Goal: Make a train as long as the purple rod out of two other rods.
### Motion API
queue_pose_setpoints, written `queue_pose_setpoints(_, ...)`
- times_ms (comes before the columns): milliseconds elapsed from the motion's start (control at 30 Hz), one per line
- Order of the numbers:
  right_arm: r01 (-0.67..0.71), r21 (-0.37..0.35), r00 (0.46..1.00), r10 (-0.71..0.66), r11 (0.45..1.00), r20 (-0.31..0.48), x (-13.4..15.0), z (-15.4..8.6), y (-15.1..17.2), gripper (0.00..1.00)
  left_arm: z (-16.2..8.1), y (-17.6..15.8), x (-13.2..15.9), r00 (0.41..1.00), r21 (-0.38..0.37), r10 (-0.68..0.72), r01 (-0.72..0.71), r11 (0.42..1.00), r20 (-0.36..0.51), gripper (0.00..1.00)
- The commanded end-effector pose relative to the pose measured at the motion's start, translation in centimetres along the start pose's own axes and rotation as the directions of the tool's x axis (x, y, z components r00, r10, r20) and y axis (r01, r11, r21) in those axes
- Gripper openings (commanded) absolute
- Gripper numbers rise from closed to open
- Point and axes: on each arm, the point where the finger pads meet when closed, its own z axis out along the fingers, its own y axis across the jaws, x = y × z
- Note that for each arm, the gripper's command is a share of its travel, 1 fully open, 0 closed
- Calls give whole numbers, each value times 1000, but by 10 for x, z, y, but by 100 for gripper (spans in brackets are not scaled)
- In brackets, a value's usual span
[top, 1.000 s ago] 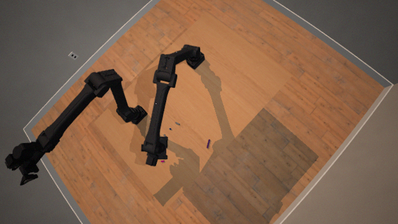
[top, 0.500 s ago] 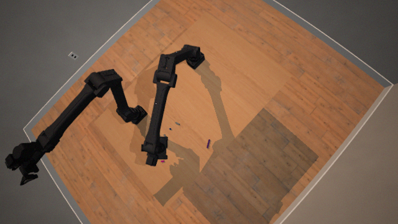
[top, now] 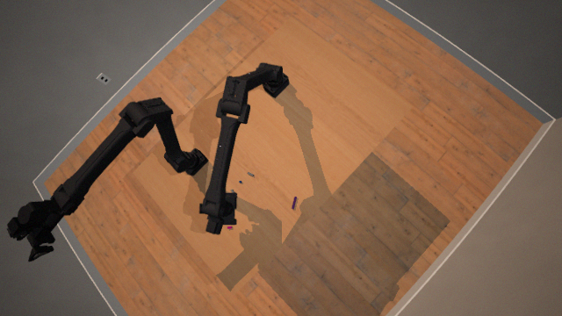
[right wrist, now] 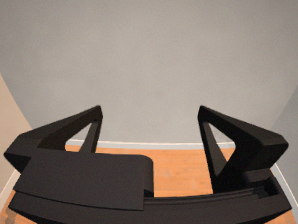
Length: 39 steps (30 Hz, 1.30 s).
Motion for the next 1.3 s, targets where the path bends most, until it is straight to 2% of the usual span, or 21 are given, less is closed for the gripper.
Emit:
queue_pose_setpoints(0, -9, 14, 999, 8, 1000, 45, -19, -9, -7, 100, -34, 24, 3, 1000, -64, 1, 1, 998, 22, 100)
queue_pose_setpoints(333, -9, 14, 999, 8, 1000, 45, -19, -9, -7, 100, -34, 24, 3, 999, -63, -44, 46, 997, 24, 100)
queue_pose_setpoints(500, -9, 14, 999, 8, 1000, 45, -19, -9, -7, 100, -33, 24, 3, 978, -57, -207, 209, 976, 31, 100)
queue_pose_setpoints(800, -9, 14, 999, 8, 1000, 45, -19, -9, -7, 100, -32, 24, 3, 912, -48, -407, 409, 911, 41, 100)
queue_pose_setpoints(867, -9, 14, 999, 8, 1000, 45, -19, -9, -7, 100, -32, 24, 3, 912, -48, -407, 409, 911, 41, 100)
queue_pose_setpoints(900, -9, 14, 999, 8, 1000, 45, -19, -9, -7, 100, -31, 24, 3, 886, -45, -461, 463, 885, 43, 100)
queue_pose_setpoints(1267, -9, 14, 999, 8, 1000, 45, -19, -9, -7, 100, -29, 24, 3, 738, -31, -672, 674, 738, 51, 100)
